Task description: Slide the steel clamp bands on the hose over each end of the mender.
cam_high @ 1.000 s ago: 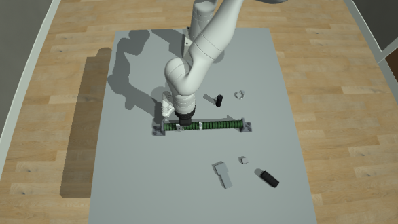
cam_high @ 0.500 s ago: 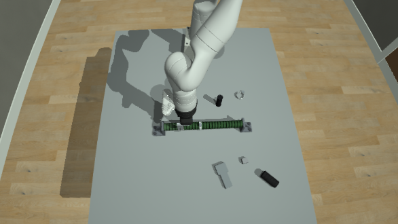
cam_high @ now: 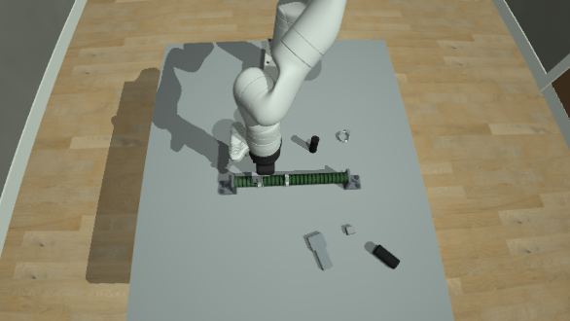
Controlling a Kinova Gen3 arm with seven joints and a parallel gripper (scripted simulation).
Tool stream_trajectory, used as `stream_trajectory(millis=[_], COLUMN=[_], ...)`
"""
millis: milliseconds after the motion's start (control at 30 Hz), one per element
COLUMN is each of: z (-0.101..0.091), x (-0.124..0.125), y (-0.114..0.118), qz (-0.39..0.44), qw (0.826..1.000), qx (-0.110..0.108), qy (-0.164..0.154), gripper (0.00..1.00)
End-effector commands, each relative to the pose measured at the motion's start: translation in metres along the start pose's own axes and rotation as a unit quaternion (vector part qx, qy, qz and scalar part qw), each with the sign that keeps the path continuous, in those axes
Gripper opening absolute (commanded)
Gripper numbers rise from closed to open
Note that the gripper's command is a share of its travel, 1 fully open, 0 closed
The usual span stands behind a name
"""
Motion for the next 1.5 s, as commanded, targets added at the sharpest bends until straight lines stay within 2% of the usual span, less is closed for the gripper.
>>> stream_trajectory(millis=[0,100,200,1467], z=[-0.0247,-0.0331,-0.0338,-0.0339], x=[-0.0024,-0.0023,-0.0023,-0.0023], y=[-0.0044,-0.0043,-0.0042,-0.0042], qz=[-0.003,-0.003,-0.003,-0.003], qw=[1.0,1.0,1.0,1.0], qx=[0.009,0.009,0.009,0.009], qy=[-0.001,-0.001,-0.001,-0.001], gripper=[1.0,1.0,1.0,1.0])
Point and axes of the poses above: the point where the finger pads meet when closed, its own z axis out along the fingers, its own y axis across the jaws, x = y × z, the point moved 8 cm from there along -z, back along the fingers, and after that the axes turned 1 degree about -z, right-handed, at the moved point
